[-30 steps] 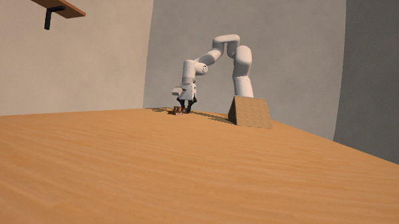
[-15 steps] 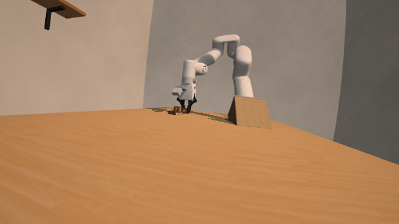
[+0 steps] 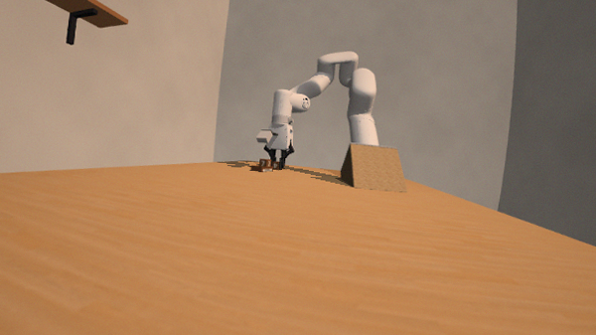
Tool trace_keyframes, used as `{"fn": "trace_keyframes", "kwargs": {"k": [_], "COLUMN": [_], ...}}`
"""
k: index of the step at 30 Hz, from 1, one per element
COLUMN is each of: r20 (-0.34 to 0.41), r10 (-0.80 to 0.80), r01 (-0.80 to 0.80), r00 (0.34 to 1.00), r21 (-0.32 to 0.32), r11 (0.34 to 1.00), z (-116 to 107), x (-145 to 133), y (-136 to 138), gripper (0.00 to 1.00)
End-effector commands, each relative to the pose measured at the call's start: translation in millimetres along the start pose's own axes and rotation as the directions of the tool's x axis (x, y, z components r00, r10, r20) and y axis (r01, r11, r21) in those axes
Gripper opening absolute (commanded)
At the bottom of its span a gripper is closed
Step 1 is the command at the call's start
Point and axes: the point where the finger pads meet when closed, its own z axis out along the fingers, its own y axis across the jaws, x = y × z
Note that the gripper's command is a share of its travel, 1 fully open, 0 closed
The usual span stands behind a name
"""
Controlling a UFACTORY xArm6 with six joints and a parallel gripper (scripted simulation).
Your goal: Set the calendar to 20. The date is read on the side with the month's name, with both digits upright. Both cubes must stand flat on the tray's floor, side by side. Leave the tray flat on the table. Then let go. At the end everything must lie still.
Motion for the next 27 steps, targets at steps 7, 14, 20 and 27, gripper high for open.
{"fn": "trace_keyframes", "kwargs": {"k": [7,14,20,27], "r20": [-0.001,-0.001,-0.001,-0.001], "r10": [0.001,0.001,0.001,0.001], "r01": [-0.001,-0.001,-0.001,-0.001], "r00": [1.000,1.000,1.000,1.000], "r21": [-0.002,-0.002,-0.002,-0.002], "r11": [1.000,1.000,1.000,1.000], "z": [-0.7,-0.7,-0.7,-3.4], "x": [0.2,0.2,0.2,0.2], "y": [1.0,1.0,1.0,1.0], "gripper": [0.41,0.49,0.49,0.49]}}
